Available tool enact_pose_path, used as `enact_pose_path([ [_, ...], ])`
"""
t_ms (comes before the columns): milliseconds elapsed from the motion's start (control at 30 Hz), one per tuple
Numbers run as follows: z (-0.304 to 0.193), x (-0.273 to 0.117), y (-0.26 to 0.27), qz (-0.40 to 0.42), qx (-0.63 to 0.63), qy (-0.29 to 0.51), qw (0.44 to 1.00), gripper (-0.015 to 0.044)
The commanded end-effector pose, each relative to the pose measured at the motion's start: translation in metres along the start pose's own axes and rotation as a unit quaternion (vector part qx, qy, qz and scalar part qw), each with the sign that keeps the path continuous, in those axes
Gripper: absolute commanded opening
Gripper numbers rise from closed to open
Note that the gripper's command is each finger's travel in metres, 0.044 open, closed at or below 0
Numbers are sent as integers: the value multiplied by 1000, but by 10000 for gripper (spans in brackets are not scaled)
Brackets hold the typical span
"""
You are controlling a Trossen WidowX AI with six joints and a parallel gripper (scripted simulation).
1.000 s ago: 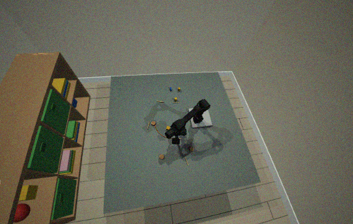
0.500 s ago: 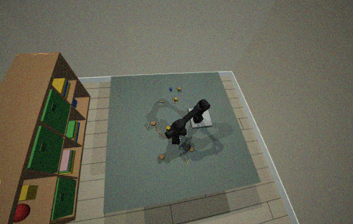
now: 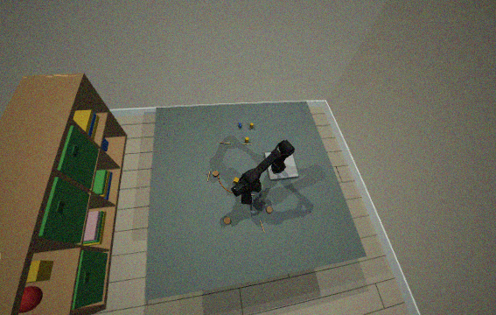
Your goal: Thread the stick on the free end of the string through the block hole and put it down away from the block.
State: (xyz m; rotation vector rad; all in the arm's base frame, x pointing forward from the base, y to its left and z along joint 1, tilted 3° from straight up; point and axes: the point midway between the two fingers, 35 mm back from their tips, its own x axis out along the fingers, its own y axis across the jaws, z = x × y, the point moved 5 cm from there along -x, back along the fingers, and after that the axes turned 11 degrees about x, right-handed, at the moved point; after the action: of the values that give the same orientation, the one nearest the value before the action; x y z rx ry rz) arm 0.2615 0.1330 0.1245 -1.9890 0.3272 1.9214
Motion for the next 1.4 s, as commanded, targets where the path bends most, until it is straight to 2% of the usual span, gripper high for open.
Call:
enact_pose_path([
  [0,0,9,1,6,0,-1,1000,122],
  [667,1,41,3,6,0,-2,1000,122],
  [967,1,42,3,6,0,-2,1000,122],
  [1133,2,41,2,3,-2,-3,1000,0],
  [1367,2,41,2,3,-2,-3,1000,0],
])
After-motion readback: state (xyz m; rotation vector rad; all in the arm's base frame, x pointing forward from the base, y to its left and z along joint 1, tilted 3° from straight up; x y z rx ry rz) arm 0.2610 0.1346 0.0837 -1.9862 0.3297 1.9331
